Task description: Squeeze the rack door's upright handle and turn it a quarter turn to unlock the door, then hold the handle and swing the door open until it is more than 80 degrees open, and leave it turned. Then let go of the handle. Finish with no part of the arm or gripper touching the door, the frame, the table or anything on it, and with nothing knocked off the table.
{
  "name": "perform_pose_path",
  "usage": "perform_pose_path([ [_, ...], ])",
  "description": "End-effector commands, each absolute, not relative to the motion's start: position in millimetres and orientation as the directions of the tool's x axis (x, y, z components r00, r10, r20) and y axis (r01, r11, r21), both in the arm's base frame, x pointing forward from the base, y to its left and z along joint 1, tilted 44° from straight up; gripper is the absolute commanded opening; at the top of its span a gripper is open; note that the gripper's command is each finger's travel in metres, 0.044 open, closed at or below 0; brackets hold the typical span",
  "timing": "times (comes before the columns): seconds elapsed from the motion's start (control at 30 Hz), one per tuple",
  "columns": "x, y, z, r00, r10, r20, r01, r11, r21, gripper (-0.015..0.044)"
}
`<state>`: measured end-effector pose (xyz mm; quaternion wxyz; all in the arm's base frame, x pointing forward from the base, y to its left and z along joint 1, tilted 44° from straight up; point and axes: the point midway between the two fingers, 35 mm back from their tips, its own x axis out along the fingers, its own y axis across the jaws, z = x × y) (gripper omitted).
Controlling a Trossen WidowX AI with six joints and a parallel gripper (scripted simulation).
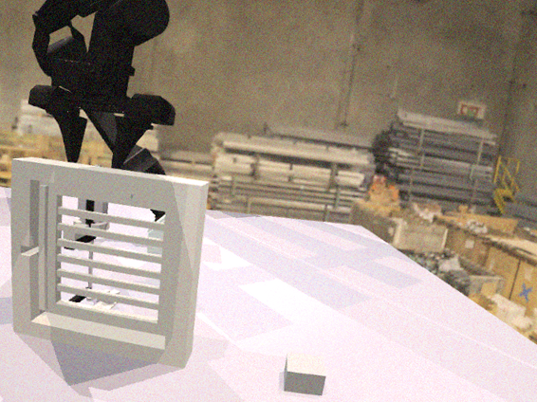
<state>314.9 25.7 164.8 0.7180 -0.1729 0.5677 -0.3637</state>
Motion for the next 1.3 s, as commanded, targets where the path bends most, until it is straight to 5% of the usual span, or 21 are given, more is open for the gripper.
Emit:
perform_pose_path([
  [0.0,315.6,22.3,157.9,0.068,-0.716,-0.694,0.313,0.676,-0.667,0.0292],
  [0.8,316.1,-4.6,132.7,-0.043,-0.693,-0.72,0.288,0.681,-0.673,0.0292],
  [1.03,316.1,-4.6,132.7,-0.043,-0.693,-0.72,0.288,0.681,-0.673,0.0108],
  [1.27,316.1,-4.6,132.7,-0.043,-0.693,-0.72,0.288,0.681,-0.673,0.0061],
])
